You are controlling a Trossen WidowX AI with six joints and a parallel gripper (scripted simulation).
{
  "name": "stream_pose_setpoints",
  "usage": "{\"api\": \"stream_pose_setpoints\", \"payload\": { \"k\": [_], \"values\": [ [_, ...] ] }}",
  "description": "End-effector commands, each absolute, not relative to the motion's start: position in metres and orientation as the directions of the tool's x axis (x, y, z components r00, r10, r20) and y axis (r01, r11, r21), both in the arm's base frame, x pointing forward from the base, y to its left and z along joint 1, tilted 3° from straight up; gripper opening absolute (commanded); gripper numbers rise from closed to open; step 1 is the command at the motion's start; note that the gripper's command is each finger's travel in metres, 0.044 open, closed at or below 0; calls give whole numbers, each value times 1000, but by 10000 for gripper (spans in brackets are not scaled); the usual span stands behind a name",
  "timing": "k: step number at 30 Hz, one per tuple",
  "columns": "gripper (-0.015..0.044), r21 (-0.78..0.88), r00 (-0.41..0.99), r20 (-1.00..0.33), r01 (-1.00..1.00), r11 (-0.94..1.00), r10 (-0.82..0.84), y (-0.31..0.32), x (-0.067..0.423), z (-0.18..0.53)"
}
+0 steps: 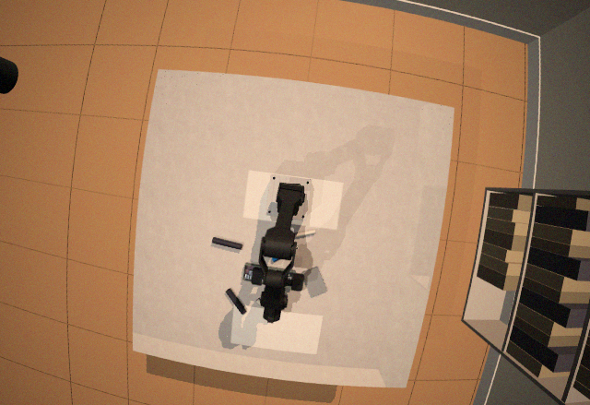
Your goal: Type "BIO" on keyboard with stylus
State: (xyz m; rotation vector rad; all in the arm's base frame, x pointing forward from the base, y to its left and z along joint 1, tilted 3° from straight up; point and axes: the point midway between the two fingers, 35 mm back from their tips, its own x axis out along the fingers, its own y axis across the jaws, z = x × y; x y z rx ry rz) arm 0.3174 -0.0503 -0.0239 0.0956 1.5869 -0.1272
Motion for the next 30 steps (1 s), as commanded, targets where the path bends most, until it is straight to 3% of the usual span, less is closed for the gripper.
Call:
{"api": "stream_pose_setpoints", "payload": {
  "k": [1, 7, 17, 21, 25, 30],
  "values": [
    [0, -20, -15, -1000, 146, 989, -18, -49, 318, -23],
    [0, -20, -15, -1000, 146, 989, -18, -48, 319, 35],
    [0, -21, -7, -1000, 144, 989, -21, -49, 321, 33],
    [105, -21, -9, -1000, 144, 989, -20, -49, 321, 33],
    [0, -21, -9, -1000, 144, 989, -20, -49, 321, 33],
    [0, -21, -9, -1000, 144, 989, -20, -49, 321, 33]
  ]
}}
